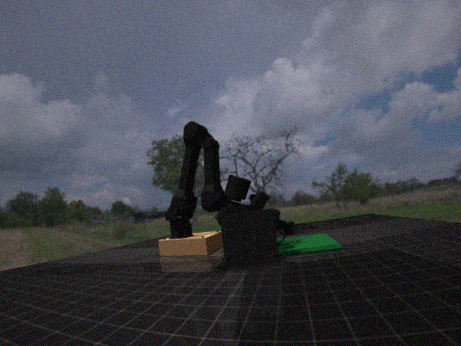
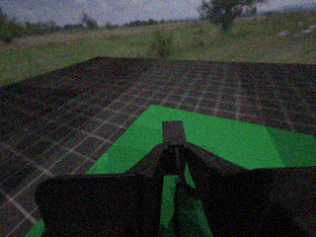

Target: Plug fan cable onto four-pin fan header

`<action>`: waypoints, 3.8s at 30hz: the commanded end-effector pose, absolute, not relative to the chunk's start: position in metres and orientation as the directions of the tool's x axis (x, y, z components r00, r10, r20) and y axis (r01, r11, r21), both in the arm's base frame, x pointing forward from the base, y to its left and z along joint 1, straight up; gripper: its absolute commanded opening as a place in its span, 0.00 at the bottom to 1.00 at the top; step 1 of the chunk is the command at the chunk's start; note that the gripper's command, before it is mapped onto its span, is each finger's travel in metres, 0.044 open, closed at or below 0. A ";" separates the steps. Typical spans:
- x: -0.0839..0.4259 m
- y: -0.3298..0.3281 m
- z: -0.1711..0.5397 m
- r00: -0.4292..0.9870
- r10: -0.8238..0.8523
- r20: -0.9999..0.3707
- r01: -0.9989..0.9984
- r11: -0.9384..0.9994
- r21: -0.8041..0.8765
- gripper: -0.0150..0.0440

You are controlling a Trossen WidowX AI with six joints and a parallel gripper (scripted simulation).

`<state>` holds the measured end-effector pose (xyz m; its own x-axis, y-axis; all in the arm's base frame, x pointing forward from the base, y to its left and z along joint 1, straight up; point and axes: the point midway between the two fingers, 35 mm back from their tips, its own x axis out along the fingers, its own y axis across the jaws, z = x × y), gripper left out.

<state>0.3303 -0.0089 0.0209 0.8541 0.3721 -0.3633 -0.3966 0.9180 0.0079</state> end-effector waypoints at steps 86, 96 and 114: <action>0.330 -0.009 -0.002 0.853 0.372 -0.365 -0.397 0.918 0.009 0.49; 0.330 -0.009 -0.002 0.853 0.372 -0.365 -0.397 0.918 0.009 0.49; 0.310 -0.028 0.018 0.846 0.371 -0.383 -0.400 0.916 0.003 0.49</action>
